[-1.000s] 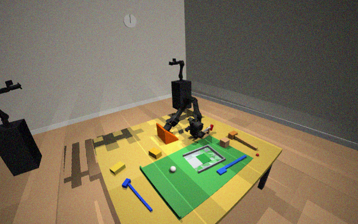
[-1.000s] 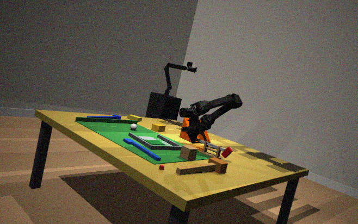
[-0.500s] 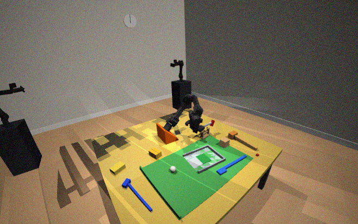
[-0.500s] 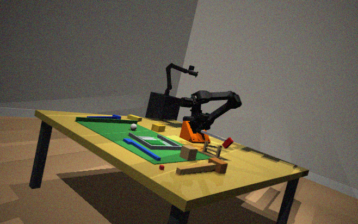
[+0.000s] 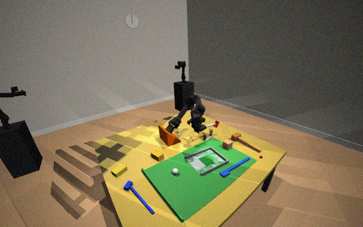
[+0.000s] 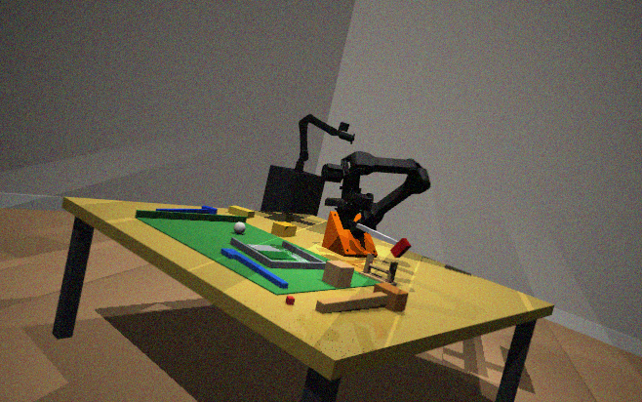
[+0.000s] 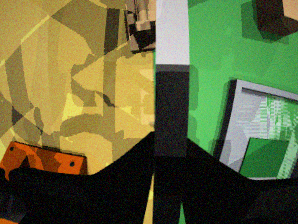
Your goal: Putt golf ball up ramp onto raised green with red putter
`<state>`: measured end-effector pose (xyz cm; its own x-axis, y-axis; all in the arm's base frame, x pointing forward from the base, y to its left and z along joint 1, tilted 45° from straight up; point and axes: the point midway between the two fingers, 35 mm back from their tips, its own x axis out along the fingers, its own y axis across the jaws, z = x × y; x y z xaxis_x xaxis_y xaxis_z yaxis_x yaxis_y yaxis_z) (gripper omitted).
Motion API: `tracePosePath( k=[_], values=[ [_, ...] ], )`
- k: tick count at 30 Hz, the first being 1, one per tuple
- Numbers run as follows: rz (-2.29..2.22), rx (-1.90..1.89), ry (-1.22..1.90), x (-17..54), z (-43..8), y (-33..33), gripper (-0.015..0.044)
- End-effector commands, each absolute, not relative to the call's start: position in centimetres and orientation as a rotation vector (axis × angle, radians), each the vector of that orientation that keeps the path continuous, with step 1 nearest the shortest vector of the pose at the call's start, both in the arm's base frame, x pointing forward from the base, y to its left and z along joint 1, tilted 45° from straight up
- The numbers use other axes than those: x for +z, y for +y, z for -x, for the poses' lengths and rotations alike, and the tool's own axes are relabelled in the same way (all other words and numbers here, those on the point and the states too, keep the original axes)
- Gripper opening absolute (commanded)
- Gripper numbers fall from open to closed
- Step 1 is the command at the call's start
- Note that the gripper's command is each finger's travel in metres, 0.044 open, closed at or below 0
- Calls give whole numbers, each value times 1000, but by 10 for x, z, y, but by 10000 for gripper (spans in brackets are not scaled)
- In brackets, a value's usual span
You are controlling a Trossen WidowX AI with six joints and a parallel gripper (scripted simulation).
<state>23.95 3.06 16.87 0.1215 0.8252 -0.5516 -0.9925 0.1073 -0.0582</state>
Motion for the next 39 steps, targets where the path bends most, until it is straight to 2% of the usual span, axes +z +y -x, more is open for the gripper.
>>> tracePosePath(
  k=[1,20,39],
  values=[
    [430,1356,515,158,-248,15,0],
    [88,1094,906,90,-270,-86,0],
    [-304,793,1209,10,-248,-181,0]
  ],
)
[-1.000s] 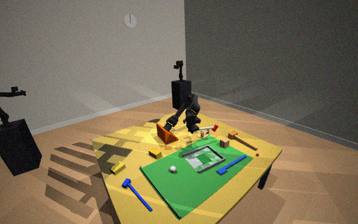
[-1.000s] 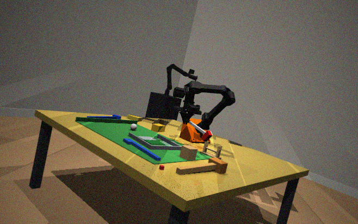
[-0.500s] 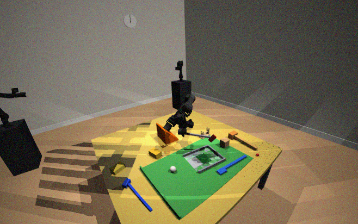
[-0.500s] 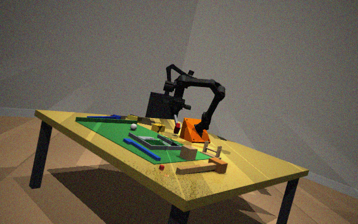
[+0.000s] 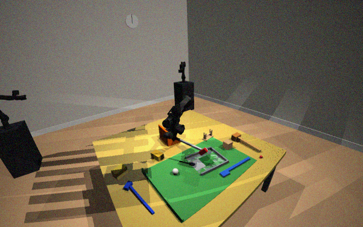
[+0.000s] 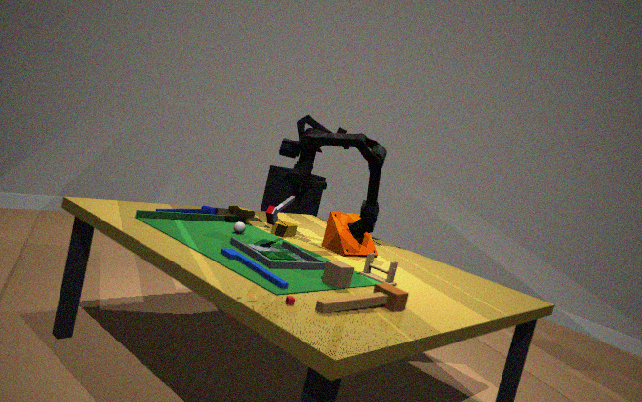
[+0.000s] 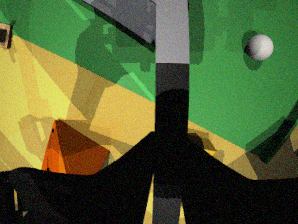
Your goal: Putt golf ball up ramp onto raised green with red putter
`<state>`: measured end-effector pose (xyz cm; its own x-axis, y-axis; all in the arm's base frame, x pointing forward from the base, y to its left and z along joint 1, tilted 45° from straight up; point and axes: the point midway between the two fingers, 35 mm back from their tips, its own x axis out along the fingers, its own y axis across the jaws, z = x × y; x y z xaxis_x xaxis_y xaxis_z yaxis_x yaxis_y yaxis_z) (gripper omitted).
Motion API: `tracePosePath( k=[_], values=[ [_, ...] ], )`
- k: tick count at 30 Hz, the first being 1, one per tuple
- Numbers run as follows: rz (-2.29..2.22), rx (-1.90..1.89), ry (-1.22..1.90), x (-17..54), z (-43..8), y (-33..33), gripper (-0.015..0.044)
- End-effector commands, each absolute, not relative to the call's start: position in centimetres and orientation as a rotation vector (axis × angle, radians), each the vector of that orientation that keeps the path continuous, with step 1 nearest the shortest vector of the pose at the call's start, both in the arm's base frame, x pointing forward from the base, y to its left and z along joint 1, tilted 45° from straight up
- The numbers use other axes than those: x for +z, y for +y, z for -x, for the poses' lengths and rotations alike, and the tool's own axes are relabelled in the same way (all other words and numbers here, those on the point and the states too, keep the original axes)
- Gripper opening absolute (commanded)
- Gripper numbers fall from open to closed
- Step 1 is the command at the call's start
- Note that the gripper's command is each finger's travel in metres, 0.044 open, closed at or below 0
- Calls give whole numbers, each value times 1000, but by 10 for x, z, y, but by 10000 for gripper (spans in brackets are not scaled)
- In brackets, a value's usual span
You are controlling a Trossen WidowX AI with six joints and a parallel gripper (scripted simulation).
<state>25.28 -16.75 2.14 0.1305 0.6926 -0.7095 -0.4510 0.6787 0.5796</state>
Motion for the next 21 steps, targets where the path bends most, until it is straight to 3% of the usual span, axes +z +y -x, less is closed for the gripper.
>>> tracePosePath(
  k=[1,21],
  values=[
    [-325,776,1223,5,-246,-185,0],
    [-724,462,1441,-84,-184,-251,0]
  ],
)
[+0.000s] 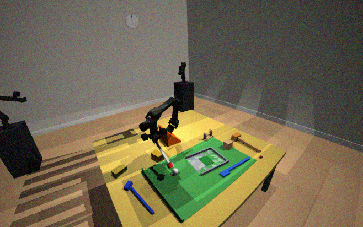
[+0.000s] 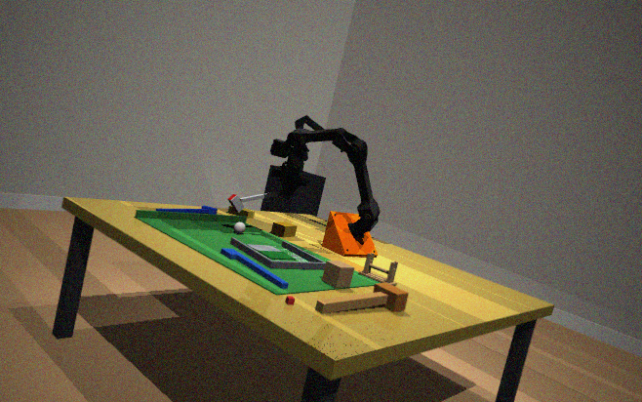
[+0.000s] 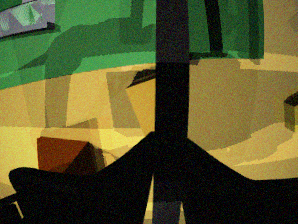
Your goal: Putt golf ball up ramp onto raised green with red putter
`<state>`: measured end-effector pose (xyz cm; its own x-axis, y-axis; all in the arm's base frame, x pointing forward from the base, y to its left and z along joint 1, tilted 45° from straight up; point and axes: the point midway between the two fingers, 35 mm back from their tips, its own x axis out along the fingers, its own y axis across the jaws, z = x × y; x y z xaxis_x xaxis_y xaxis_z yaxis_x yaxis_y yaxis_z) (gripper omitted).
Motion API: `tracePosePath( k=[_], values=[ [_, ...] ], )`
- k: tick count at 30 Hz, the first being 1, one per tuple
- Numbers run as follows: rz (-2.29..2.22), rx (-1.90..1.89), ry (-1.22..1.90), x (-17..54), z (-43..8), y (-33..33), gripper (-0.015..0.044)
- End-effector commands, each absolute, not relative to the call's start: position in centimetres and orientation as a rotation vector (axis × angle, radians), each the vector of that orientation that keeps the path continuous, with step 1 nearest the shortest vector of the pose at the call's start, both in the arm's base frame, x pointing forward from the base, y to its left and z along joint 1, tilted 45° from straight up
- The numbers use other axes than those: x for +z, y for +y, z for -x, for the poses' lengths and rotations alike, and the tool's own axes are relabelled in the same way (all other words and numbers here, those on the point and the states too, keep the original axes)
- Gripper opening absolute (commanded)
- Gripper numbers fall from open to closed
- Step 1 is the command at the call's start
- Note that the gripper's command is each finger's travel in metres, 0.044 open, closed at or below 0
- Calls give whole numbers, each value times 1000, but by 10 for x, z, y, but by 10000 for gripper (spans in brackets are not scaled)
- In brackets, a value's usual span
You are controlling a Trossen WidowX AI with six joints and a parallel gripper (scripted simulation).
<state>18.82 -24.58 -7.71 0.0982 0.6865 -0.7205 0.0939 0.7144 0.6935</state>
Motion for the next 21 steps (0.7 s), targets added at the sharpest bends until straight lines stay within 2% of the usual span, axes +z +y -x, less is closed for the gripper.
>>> tracePosePath(
  k=[1,21],
  values=[
    [-724,462,1441,-84,-184,-251,0],
    [-724,463,1440,-117,-189,-220,0]
  ],
)
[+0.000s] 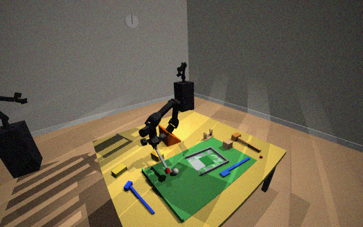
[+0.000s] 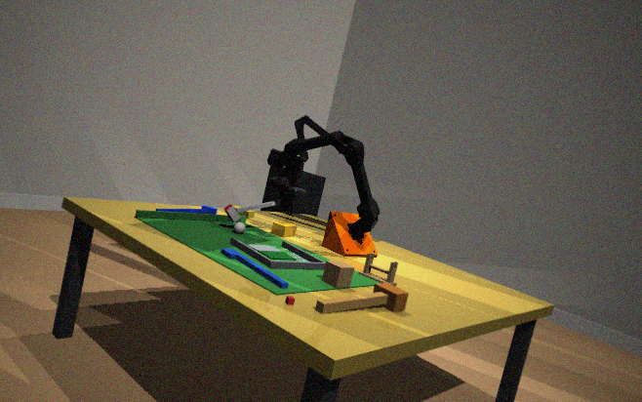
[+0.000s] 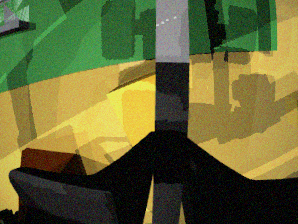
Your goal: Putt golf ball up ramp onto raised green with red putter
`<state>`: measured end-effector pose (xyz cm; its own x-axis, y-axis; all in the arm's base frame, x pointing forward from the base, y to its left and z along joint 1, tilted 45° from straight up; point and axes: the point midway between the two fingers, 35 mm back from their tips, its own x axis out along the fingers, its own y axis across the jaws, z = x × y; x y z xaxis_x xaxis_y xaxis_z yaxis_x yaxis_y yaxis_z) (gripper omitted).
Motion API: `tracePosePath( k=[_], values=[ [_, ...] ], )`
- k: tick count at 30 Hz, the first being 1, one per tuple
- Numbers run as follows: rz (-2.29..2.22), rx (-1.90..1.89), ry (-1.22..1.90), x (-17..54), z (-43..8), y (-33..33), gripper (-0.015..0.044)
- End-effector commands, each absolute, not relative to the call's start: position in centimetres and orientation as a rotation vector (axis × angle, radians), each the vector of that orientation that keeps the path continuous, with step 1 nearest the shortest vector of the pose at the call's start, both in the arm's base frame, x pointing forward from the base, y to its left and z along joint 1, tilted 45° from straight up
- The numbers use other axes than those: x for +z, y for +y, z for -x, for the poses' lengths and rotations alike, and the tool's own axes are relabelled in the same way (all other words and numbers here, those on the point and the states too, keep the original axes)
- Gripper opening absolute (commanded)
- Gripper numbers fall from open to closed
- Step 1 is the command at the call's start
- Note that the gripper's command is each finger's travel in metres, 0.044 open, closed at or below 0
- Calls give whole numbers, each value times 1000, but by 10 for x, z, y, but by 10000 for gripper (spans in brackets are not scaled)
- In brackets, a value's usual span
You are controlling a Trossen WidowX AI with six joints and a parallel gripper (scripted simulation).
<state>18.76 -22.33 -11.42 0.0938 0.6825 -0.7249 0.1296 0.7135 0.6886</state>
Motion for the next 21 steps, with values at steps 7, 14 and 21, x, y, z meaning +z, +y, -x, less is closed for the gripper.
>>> tracePosePath(
  k=[7,14,21],
  values=[
    [-724,463,1440,-125,-190,-212,0],
    [-725,463,1439,-133,-191,-204,0],
    [-713,467,1444,-132,-191,-206,0]
  ],
)
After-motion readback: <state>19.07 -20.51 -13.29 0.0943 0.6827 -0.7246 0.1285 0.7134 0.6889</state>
